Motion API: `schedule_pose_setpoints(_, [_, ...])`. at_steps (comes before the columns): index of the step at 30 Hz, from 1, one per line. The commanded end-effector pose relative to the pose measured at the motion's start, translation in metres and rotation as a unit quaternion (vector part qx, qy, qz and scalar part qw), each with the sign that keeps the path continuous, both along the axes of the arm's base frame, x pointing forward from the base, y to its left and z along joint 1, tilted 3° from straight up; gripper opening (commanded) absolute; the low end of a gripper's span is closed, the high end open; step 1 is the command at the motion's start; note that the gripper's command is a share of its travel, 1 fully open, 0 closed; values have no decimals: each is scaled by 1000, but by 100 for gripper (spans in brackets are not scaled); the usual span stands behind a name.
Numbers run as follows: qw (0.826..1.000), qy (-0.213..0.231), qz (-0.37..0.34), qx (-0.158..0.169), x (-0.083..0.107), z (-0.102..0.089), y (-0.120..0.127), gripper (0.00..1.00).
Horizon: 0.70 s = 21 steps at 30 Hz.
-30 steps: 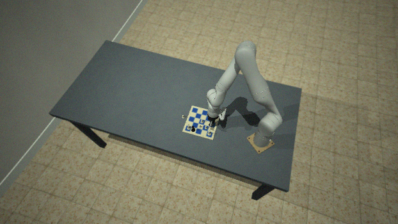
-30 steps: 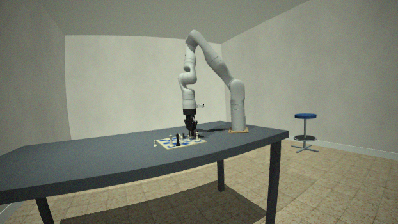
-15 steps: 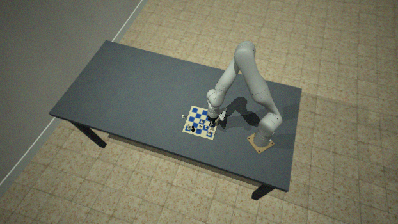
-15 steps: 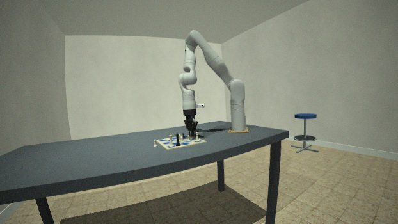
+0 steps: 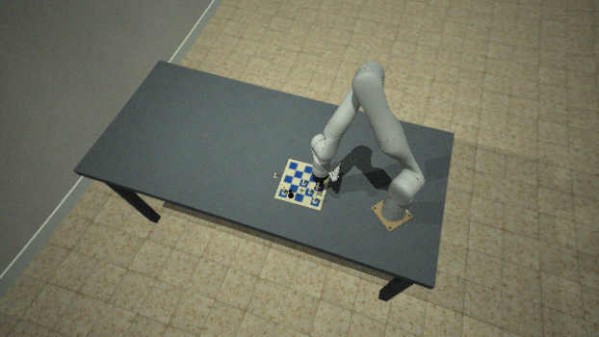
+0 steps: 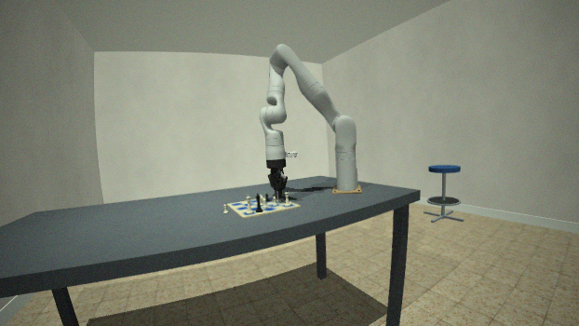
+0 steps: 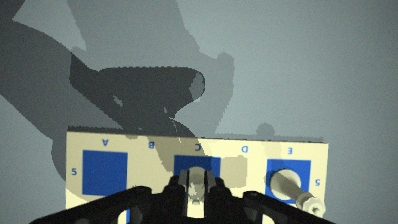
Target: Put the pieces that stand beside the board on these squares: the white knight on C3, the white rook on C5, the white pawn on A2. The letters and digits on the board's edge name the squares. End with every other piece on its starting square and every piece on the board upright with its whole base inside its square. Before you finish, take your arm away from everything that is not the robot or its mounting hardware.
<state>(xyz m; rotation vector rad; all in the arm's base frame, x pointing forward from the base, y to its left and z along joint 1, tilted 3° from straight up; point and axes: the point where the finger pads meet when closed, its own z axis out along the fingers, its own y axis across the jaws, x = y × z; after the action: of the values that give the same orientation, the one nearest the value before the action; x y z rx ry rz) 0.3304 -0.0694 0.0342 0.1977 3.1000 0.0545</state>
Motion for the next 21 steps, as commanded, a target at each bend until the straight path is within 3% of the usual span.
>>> schedule_pose_setpoints(1, [1000, -1, 0, 0, 0, 0, 0, 0])
schedule_pose_setpoints(19, [1000, -1, 0, 0, 0, 0, 0, 0])
schedule_pose_setpoints(20, [1000, -1, 0, 0, 0, 0, 0, 7])
schedule_pose_setpoints(21, [1000, -1, 0, 0, 0, 0, 0, 7])
